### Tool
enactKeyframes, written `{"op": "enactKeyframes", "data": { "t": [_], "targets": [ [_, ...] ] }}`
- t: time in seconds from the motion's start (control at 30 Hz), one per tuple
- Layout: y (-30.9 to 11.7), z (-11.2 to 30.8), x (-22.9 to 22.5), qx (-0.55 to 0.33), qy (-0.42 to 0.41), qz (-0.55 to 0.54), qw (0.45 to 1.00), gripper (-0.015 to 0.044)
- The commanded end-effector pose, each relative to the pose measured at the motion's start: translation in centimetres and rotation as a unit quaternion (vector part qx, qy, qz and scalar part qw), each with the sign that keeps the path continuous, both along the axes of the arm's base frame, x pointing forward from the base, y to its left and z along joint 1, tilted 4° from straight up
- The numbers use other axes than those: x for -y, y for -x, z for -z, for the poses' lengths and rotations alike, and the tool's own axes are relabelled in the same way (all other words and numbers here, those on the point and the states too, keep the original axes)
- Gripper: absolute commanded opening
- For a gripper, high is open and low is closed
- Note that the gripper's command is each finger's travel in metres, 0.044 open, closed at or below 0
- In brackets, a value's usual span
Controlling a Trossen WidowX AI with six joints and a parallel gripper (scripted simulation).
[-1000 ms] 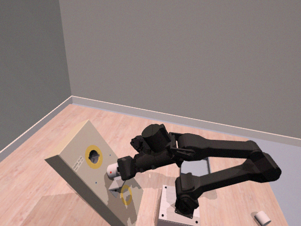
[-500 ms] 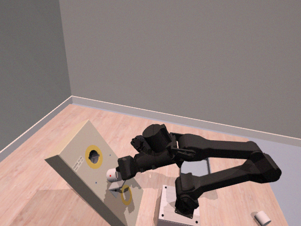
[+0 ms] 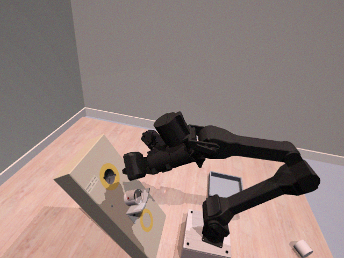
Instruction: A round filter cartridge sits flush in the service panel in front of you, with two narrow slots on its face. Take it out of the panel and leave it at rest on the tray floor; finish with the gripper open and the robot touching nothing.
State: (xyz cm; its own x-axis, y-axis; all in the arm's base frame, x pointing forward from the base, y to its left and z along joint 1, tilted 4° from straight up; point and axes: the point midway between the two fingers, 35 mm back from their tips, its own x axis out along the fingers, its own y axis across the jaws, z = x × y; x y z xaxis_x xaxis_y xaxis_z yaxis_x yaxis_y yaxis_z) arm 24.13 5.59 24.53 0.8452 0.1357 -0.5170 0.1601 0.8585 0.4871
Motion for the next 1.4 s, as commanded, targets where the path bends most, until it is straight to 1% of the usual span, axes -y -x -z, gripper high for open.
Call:
{"op": "enactKeyframes", "data": {
  "t": [0.0,0.1,0.2,0.27,0.3,0.33,0.47,0.53,0.77,1.37],
  "targets": [
    [0.1,-3.5,-0.1,0.007,-0.002,0.0,1.0,0.0238],
    [0.6,-6.5,-0.1,0.011,-0.003,0.001,1.0,0.0317],
    [0.7,-7.2,-0.1,0.011,-0.004,0.001,1.0,0.0396],
    [0.8,-6.1,-0.1,-0.003,0.022,-0.012,1.0,0.0343],
    [0.9,-4.7,-0.1,-0.021,0.054,-0.03,0.998,0.0317],
    [1.1,-3.0,0.0,-0.044,0.093,-0.055,0.993,0.0305],
    [2.6,3.5,0.5,-0.134,0.228,-0.167,0.95,0.0305],
    [3.4,5.4,0.7,-0.162,0.263,-0.207,0.928,0.0305],
    [3.4,5.7,0.7,-0.165,0.267,-0.212,0.925,0.0305],
    [1.7,8.0,0.4,-0.164,0.267,-0.212,0.926,0.0305]
  ]
}}
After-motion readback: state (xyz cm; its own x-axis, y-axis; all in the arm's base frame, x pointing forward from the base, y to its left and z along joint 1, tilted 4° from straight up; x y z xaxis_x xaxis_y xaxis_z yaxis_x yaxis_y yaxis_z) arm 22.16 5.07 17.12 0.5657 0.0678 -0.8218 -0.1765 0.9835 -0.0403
